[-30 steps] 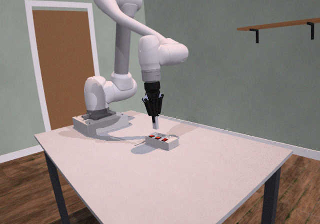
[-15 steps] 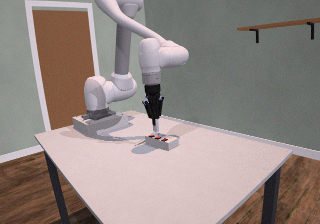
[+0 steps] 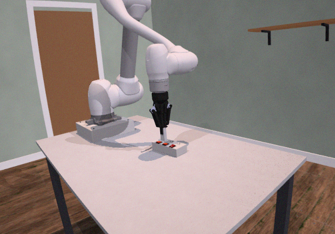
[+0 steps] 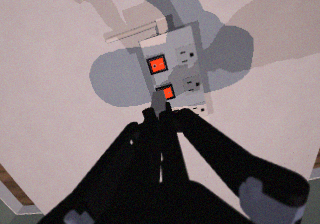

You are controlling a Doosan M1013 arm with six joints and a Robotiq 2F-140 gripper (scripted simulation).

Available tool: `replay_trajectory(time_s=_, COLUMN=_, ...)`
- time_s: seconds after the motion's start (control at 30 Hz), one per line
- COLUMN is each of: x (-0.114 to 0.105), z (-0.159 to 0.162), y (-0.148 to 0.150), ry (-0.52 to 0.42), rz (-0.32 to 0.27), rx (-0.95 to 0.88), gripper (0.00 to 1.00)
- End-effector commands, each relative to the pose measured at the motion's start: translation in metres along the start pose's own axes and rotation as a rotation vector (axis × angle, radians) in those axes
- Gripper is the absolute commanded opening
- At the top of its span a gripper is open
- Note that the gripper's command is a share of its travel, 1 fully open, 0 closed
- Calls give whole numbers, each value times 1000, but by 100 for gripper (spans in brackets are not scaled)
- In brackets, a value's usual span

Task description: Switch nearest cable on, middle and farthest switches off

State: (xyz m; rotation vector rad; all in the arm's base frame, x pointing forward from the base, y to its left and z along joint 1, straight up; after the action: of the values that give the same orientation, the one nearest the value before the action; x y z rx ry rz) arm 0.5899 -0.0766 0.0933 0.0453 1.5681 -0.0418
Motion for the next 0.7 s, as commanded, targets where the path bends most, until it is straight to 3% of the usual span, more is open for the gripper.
replay_trajectory(time_s=0.0, x=3, z=0, y=0, ry=0, rz=0, rx=0, gripper=0)
replay_trajectory(time_s=0.67, x=11, z=0, y=0, ry=0, rz=0, rx=0, gripper=0)
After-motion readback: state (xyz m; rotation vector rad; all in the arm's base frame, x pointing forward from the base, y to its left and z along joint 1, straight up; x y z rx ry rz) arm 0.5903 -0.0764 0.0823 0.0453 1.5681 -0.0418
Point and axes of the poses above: the point where the finger pads meet when closed, its own x axis out along the fingers, its own y axis across the jaws, z = x × y, the point moved 7 cm from there along -x, back along the fingers, and after that the axes turned 3 degrees about -x, right-handed, at the moved point
